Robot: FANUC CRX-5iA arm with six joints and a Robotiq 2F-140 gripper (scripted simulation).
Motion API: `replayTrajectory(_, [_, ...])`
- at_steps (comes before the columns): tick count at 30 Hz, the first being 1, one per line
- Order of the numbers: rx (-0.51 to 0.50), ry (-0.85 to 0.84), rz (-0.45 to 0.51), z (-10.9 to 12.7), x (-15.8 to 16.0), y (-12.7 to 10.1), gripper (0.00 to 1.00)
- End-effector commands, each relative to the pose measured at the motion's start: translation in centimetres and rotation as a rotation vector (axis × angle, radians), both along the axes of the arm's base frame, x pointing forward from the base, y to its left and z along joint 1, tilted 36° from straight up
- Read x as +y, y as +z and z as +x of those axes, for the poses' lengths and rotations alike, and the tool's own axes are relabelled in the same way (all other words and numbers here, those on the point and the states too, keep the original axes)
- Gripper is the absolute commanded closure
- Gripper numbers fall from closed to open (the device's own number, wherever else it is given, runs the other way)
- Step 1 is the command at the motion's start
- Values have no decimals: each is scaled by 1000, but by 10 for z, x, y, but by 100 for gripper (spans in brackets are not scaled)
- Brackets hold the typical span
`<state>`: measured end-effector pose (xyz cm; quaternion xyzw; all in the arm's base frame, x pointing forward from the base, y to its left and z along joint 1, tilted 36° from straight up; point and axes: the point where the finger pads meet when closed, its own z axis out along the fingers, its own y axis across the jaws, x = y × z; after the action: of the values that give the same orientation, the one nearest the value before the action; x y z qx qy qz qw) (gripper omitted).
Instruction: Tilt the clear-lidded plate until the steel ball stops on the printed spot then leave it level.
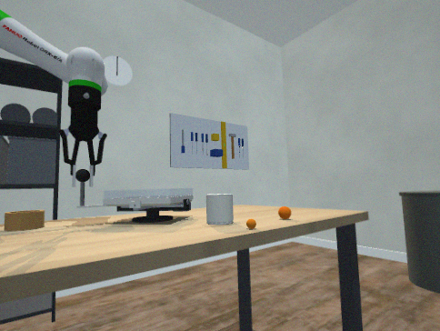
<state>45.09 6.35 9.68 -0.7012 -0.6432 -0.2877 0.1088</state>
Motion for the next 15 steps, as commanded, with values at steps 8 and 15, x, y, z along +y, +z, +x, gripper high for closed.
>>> replayTrajectory(8, [0,0,0,0,0,0,90])
replayTrajectory(15, [0,0,0,0,0,-1,90])
